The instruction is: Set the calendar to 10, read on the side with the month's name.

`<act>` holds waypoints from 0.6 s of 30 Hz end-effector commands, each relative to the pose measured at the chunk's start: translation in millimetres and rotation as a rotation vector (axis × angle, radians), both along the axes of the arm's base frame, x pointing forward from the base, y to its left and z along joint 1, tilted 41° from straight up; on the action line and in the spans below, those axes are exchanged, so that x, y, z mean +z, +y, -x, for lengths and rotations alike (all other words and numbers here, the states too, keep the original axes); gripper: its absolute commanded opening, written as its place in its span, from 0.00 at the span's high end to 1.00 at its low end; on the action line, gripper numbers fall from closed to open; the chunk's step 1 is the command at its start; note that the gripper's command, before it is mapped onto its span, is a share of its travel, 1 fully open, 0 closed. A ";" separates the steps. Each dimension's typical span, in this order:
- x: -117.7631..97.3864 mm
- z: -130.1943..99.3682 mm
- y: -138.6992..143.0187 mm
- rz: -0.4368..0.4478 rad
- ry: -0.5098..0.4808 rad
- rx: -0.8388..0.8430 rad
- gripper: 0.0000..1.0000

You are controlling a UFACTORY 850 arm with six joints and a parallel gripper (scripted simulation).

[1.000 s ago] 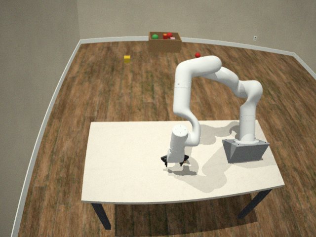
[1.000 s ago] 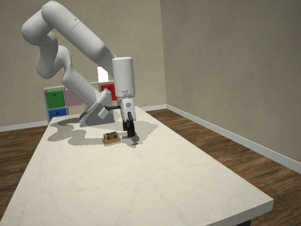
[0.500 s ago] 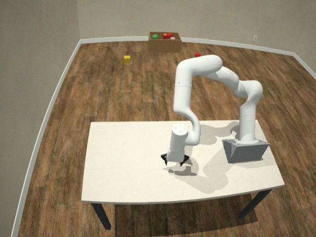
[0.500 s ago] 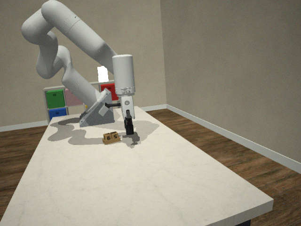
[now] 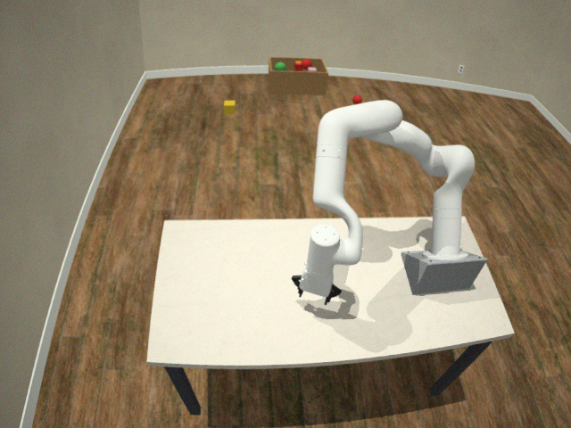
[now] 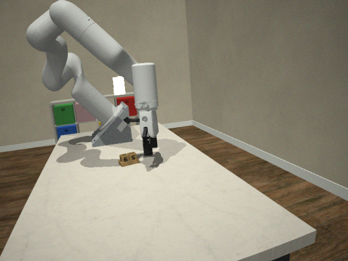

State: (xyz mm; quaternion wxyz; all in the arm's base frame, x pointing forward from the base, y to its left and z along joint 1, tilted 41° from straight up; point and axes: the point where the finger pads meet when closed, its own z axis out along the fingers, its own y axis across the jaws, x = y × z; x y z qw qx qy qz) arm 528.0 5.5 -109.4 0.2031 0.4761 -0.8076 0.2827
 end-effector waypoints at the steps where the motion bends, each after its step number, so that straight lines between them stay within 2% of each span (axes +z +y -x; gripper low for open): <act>1: -1.8 -1.4 3.2 0.006 -0.068 -0.066 0.00; 9: -2.8 -1.7 4.4 0.011 -0.129 -0.136 0.00; 14: -4.1 -2.1 5.9 0.020 -0.237 -0.262 0.00; 18: -6.1 -2.7 8.2 0.021 -0.245 -0.271 0.00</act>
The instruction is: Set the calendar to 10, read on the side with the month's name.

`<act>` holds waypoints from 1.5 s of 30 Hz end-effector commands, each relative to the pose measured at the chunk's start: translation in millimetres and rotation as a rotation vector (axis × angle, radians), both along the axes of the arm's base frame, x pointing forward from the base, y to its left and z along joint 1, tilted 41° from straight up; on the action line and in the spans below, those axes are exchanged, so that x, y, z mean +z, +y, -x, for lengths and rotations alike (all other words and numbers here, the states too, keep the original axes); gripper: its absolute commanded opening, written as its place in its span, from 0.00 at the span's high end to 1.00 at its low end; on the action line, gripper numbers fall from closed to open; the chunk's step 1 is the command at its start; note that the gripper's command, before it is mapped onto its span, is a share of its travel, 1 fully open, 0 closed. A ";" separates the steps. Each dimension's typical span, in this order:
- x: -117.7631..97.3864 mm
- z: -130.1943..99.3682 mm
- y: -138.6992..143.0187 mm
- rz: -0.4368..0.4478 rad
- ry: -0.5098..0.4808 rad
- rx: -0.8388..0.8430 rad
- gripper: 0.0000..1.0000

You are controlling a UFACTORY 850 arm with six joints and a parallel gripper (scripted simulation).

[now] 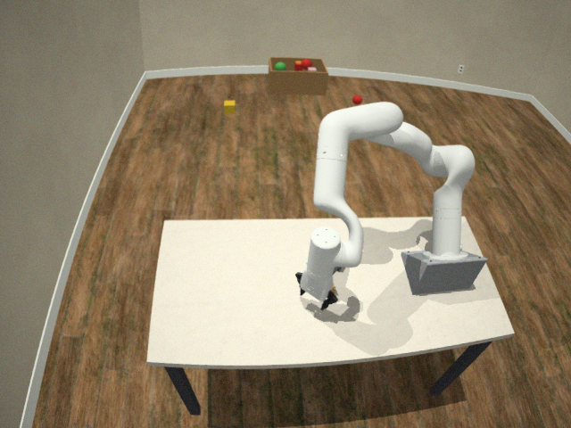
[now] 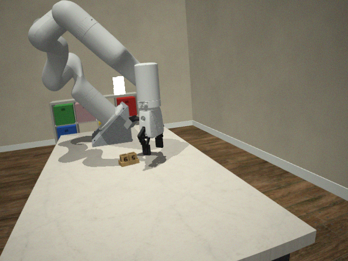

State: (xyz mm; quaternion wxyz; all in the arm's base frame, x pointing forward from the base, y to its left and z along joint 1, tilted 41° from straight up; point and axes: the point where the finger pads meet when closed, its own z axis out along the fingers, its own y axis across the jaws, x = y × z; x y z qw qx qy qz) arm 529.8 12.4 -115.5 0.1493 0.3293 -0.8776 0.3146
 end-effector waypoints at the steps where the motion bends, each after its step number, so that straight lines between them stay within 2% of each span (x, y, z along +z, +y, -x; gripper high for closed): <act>1: -0.2 -1.0 1.4 0.002 -0.027 -0.023 0.00; 6: -1.6 -1.4 3.0 0.012 -0.147 -0.163 0.00; 15: -4.2 -2.1 5.9 0.016 -0.197 -0.222 0.00; 21: -5.8 -2.6 7.7 0.027 -0.336 -0.383 0.00; 29: -8.1 -3.2 10.4 0.030 -0.367 -0.420 0.00; 36: -9.8 -3.7 12.4 0.042 -0.518 -0.596 0.00; 45: -14.7 -4.1 12.1 0.042 -0.520 -0.597 0.00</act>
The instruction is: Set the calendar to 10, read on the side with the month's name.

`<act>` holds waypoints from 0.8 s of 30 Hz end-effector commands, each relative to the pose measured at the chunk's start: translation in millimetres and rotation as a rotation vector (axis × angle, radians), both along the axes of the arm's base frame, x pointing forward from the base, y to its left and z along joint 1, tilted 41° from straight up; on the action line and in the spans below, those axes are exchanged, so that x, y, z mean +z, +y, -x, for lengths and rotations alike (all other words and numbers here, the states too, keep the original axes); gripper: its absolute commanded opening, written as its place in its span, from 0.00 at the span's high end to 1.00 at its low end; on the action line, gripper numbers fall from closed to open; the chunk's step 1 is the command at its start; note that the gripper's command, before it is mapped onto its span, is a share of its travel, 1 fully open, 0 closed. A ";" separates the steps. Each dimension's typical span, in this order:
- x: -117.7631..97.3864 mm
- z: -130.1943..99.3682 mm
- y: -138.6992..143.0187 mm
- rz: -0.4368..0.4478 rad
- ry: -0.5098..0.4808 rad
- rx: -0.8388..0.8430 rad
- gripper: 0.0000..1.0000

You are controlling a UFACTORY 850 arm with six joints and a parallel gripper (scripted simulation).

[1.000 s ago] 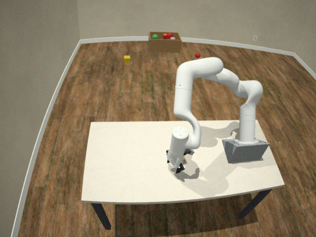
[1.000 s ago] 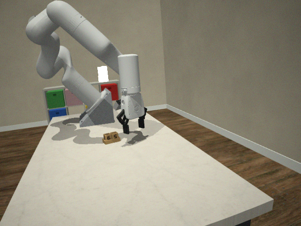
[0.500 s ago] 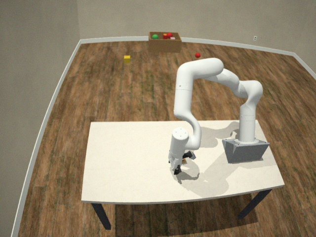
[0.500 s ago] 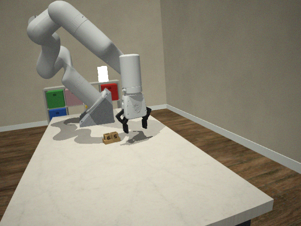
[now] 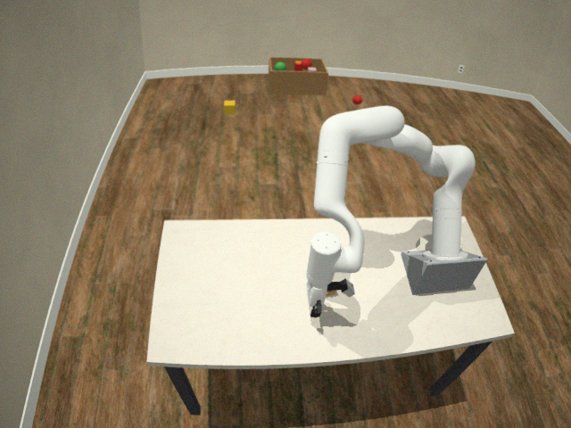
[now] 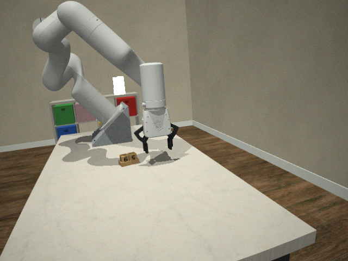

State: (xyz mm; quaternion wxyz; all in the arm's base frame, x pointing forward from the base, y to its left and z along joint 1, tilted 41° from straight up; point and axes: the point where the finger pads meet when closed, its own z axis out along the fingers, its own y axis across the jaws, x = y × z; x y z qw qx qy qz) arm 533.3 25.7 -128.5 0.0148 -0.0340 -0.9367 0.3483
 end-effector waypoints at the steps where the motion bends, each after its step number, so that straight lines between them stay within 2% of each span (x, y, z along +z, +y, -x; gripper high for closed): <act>1: -3.3 -0.5 -2.6 0.000 -0.002 0.000 0.00; 10: -19.5 0.6 -16.6 0.000 -0.002 0.000 0.00; 24: -20.3 0.6 -17.3 0.000 -0.002 0.000 0.00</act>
